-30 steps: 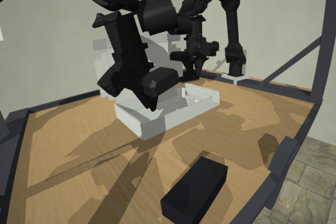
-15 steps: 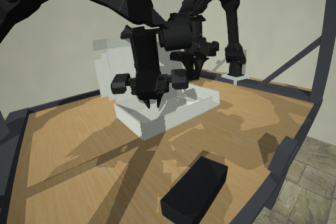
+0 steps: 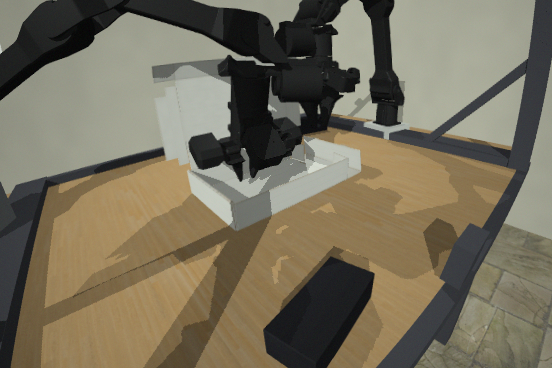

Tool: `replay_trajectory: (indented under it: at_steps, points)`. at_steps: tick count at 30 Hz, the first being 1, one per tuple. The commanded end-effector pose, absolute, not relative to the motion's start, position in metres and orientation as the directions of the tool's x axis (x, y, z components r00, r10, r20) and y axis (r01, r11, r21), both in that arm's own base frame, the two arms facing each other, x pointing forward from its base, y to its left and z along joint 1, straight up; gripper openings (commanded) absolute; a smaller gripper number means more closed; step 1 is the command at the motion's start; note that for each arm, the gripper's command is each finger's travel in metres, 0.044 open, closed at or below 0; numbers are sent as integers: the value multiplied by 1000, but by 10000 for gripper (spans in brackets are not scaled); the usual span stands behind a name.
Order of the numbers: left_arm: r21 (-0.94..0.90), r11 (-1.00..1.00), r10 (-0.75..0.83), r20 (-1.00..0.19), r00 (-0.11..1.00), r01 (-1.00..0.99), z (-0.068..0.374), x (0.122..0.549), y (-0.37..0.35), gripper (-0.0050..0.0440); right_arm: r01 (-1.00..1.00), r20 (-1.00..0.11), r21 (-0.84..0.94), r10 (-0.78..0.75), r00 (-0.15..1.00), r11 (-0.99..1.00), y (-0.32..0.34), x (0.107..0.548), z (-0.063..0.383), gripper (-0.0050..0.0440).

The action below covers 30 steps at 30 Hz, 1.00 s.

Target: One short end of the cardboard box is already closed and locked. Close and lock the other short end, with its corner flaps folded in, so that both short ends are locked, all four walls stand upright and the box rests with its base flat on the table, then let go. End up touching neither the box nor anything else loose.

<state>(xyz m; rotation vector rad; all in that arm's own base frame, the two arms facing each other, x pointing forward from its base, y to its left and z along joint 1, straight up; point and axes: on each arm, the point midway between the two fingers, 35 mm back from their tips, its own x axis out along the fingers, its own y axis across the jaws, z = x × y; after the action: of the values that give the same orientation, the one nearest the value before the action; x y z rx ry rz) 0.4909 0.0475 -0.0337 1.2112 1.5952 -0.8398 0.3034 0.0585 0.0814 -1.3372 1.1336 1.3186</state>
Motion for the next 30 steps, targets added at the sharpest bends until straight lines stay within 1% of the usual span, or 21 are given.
replay_trajectory:
  at_steps: [1,30]
  points:
    - [58,292,326,-944,-43,955,-16,499,48,104,-986,-1000,-28,-4,29,-165,59,307,89,153]
    - [46,293,324,-944,-54,955,-57,498,47,104,-986,-1000,-28,-4,29,-165,59,307,89,153]
